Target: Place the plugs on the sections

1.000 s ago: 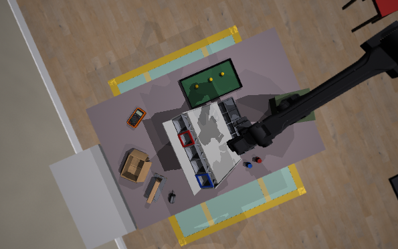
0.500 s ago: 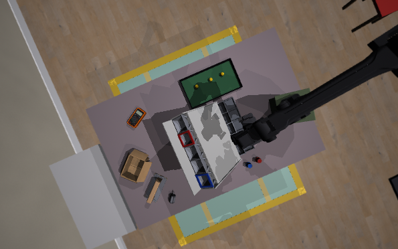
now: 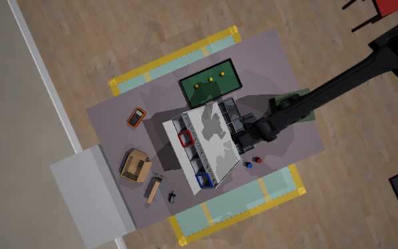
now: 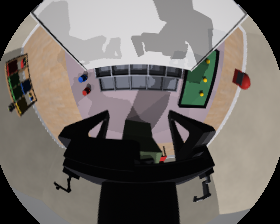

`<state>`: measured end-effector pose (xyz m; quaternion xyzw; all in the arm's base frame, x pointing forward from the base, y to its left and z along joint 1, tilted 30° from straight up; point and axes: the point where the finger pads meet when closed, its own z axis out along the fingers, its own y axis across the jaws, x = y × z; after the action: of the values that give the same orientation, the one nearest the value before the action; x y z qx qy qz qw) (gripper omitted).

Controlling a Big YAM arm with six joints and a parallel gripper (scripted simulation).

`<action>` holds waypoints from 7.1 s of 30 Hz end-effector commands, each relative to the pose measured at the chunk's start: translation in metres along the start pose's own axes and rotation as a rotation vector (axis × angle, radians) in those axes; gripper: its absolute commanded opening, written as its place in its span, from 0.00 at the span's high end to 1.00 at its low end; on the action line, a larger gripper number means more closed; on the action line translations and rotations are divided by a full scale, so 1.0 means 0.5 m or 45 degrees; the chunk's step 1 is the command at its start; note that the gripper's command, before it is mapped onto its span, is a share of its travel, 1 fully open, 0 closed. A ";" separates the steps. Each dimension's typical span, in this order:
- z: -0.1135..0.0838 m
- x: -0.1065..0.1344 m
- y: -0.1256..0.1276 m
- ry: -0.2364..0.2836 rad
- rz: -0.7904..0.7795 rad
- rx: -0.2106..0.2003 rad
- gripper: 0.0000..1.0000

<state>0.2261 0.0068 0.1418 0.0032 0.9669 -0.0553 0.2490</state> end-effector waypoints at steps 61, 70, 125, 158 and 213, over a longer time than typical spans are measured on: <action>-0.434 -0.384 -0.021 -1.130 0.019 -0.003 0.00; -0.457 -0.401 -0.026 -1.182 0.025 0.003 0.00; -0.443 -0.396 -0.024 -1.170 0.025 0.003 0.00; -0.443 -0.396 -0.024 -1.170 0.025 0.003 0.00; -0.311 -0.301 -0.101 -0.970 0.000 0.013 0.44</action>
<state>0.2872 -0.0128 0.3627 -0.0159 0.7992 -0.0435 0.5993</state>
